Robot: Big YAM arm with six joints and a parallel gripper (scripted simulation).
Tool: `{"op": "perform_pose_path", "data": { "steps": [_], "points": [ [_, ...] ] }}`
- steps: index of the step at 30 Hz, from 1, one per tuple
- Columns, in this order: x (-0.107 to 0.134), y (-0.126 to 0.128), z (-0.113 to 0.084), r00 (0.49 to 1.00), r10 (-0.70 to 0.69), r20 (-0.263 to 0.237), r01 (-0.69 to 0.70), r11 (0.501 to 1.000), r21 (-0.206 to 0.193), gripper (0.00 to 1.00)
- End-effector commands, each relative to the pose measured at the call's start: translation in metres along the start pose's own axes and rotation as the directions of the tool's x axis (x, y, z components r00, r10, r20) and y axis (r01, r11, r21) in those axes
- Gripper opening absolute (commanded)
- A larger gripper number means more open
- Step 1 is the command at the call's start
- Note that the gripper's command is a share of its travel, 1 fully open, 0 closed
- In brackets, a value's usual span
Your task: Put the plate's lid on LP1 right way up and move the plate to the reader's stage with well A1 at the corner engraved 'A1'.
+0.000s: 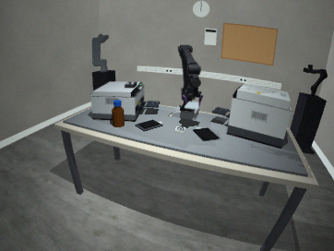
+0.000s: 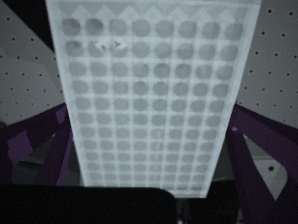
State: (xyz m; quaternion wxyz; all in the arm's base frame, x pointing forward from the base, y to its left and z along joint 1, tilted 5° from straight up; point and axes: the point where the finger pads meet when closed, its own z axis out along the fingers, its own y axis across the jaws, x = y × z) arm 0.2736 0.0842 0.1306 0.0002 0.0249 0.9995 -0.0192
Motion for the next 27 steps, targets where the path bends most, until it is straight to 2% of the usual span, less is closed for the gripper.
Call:
{"op": "perform_pose_path", "data": {
  "steps": [1,5,8,13,23,27],
  "points": [
    [-0.016,0.013,-0.021,0.998,0.046,0.032,-0.046,0.999,-0.004,0.86],
    [-0.013,0.016,-0.019,0.998,0.055,0.024,-0.055,0.998,0.004,0.86],
    [-0.005,0.027,-0.016,0.999,0.041,0.011,-0.041,0.999,0.0,0.86],
    [-0.002,0.042,-0.022,0.999,0.043,0.033,-0.043,0.999,-0.012,0.86],
    [0.006,0.058,-0.025,0.996,0.08,0.032,-0.08,0.997,0.002,0.86],
    [0.015,0.073,-0.025,0.998,0.066,0.02,-0.066,0.998,-0.008,0.86]
  ]
}}
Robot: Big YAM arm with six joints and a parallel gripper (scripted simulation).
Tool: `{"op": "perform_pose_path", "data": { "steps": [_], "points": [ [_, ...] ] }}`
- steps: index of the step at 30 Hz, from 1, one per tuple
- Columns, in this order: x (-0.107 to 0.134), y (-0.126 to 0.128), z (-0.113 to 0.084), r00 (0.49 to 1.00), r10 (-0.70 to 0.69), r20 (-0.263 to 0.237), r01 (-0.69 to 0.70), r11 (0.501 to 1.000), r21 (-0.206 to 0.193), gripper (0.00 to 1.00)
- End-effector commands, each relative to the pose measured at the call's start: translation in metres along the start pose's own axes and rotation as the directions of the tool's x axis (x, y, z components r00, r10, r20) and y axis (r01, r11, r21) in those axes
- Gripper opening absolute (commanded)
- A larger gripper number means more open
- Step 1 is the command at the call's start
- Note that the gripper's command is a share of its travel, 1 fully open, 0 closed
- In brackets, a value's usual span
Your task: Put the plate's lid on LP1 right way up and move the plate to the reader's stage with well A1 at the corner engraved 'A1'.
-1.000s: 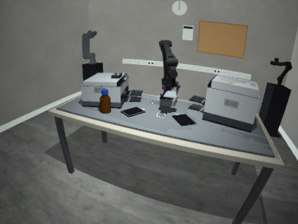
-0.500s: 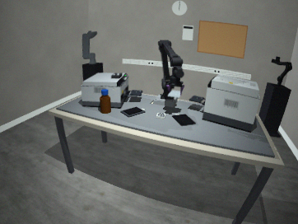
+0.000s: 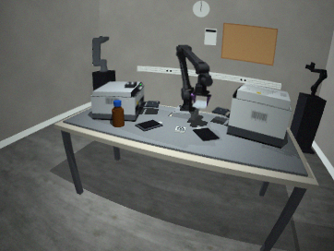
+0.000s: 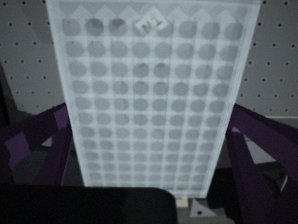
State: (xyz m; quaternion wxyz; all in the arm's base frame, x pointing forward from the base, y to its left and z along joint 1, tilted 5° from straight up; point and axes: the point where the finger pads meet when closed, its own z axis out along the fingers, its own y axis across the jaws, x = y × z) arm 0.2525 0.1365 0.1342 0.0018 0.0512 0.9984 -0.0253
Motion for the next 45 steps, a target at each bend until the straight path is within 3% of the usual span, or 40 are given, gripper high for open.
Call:
{"op": "perform_pose_path", "data": {
  "steps": [1,6,16,24,31,45],
  "points": [
    [-0.006,0.025,-0.019,1.0,0.012,0.017,-0.012,1.0,-0.019,0.86],
    [0.0,0.033,-0.02,0.999,0.042,0.022,-0.042,0.999,-0.009,0.86],
    [0.015,0.051,-0.029,0.998,0.039,0.047,-0.037,0.999,-0.028,0.86],
    [0.03,0.063,-0.025,0.997,0.076,0.03,-0.075,0.997,-0.005,0.86],
    [0.039,0.077,-0.026,0.998,0.059,0.023,-0.058,0.998,-0.023,0.86],
    [0.072,0.092,-0.026,0.995,0.093,0.023,-0.093,0.996,0.001,0.86]
  ]
}}
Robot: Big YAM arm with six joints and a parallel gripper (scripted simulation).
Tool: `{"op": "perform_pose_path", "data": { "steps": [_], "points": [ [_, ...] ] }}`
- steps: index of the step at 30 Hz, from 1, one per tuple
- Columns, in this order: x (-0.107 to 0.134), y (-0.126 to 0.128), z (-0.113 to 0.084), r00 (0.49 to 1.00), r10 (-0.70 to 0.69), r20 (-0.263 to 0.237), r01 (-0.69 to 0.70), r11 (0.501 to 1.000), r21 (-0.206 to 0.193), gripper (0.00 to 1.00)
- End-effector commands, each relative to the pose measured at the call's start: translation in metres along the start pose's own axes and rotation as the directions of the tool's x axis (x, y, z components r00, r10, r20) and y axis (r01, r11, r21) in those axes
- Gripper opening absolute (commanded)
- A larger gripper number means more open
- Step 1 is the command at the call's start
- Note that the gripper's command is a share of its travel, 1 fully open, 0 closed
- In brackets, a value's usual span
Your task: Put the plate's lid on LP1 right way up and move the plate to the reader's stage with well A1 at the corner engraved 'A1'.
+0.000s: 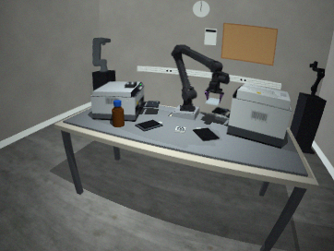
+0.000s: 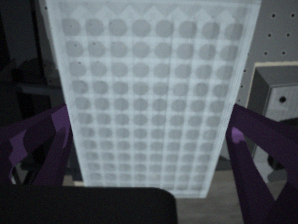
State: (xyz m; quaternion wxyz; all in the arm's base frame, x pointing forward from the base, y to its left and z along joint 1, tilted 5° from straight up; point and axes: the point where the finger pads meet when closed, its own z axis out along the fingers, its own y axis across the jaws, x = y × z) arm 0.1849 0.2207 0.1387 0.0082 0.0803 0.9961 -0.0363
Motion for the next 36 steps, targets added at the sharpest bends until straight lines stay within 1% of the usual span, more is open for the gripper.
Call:
{"op": "perform_pose_path", "data": {
  "steps": [1,5,8,11,12,15,18,21,23,25,29,31,32,34,36],
  "points": [
    [-0.003,0.016,-0.017,0.999,0.031,0.007,-0.031,0.999,-0.026,0.86],
    [0.008,0.027,-0.019,1.0,0.013,0.008,-0.012,0.999,-0.038,0.86],
    [0.016,0.029,-0.02,0.999,0.033,0.018,-0.033,0.999,-0.02,0.86],
    [0.02,0.033,-0.023,0.999,0.043,0.019,-0.042,0.999,-0.022,0.86],
    [0.021,0.033,-0.023,0.997,0.066,0.026,-0.065,0.998,-0.02,0.86],
    [0.031,0.037,-0.028,0.997,0.065,0.03,-0.064,0.997,-0.035,0.86],
    [0.031,0.036,-0.027,0.998,0.059,0.029,-0.058,0.998,-0.037,0.86],
    [0.043,0.039,-0.029,0.999,0.045,0.018,-0.045,0.998,-0.044,0.86],
    [0.05,0.042,-0.03,0.999,0.037,0.018,-0.037,0.998,-0.043,0.86],
    [0.055,0.044,-0.03,0.998,0.06,0.032,-0.059,0.998,-0.035,0.86],
    [0.062,0.049,-0.029,0.997,0.071,0.03,-0.07,0.997,-0.028,0.86],
    [0.066,0.05,-0.03,0.995,0.096,0.038,-0.096,0.995,-0.026,0.86],
    [0.07,0.051,-0.03,0.995,0.093,0.036,-0.092,0.995,-0.026,0.86],
    [0.07,0.051,-0.03,0.995,0.093,0.036,-0.092,0.995,-0.026,0.86],
    [0.074,0.049,-0.026,0.996,0.083,0.025,-0.083,0.996,-0.014,0.86]
  ]
}}
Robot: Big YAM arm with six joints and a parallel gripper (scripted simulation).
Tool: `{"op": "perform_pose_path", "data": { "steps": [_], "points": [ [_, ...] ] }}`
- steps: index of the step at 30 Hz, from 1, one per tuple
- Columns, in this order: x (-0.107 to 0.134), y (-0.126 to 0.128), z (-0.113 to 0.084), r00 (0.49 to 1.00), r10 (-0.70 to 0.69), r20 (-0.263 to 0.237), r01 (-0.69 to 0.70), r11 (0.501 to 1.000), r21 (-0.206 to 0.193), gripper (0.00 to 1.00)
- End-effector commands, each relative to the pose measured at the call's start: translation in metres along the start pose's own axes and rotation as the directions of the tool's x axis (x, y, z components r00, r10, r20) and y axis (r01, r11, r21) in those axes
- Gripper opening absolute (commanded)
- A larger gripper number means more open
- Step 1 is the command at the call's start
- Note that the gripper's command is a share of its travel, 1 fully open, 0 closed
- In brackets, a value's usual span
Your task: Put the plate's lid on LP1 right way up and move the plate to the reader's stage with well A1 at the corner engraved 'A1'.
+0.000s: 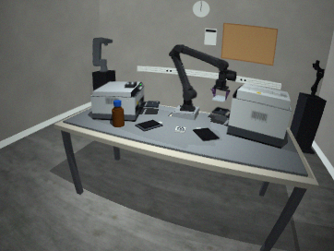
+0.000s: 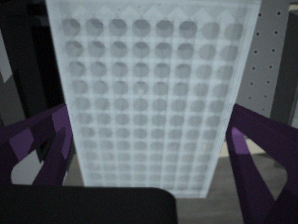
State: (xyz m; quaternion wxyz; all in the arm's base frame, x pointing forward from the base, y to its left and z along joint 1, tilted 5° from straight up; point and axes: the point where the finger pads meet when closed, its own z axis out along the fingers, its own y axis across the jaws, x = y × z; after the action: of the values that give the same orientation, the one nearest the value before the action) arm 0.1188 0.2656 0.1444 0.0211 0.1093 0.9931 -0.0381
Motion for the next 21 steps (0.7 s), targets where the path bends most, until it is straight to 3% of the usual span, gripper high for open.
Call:
{"op": "perform_pose_path", "data": {
  "steps": [1,13,21],
  "points": [
    [0.007,0.015,-0.015,1.0,0.018,-0.004,-0.018,1.0,-0.012,0.86],
    [0.038,0.02,-0.026,0.999,0.044,0.012,-0.044,0.998,-0.037,0.86],
    [0.029,0.032,-0.023,0.999,0.037,-0.002,-0.037,0.998,-0.049,0.86]
  ]
}}
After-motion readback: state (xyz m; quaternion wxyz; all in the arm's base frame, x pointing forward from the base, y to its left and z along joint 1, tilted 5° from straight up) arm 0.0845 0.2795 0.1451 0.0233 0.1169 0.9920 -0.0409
